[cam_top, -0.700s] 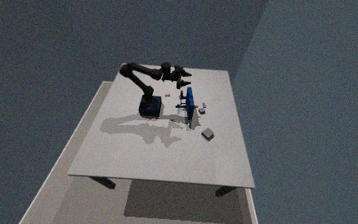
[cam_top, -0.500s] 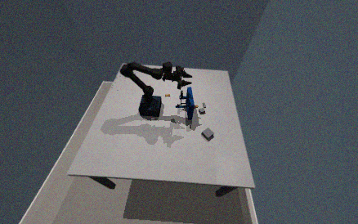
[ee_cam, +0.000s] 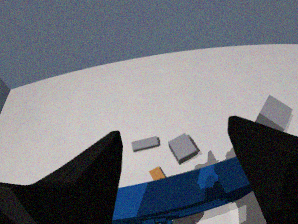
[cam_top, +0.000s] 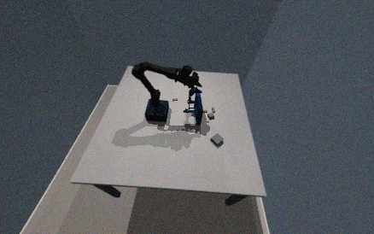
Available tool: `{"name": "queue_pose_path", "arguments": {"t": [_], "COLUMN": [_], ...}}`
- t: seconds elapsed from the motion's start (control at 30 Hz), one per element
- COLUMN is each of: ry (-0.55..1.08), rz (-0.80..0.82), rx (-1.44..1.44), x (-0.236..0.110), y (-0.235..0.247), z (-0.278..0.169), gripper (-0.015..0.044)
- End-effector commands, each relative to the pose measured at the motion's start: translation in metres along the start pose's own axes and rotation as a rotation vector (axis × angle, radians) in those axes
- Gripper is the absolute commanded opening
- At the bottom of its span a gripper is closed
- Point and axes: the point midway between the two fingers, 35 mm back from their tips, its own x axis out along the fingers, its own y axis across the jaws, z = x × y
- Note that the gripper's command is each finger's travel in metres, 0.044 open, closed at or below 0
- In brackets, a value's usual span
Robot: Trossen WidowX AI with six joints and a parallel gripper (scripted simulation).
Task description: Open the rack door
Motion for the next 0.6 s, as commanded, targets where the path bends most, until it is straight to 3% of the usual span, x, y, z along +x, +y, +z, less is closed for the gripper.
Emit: {"name": "queue_pose_path", "arguments": {"t": [0.0,0.57], "ry": [0.139,0.690], "rz": [0.007,0.033], "rx": [-0.008,-0.071], "x": [0.009,0.011], "y": [0.006,0.028], "z": [-0.015,-0.072], "gripper": [0.0292,0.0292]}}
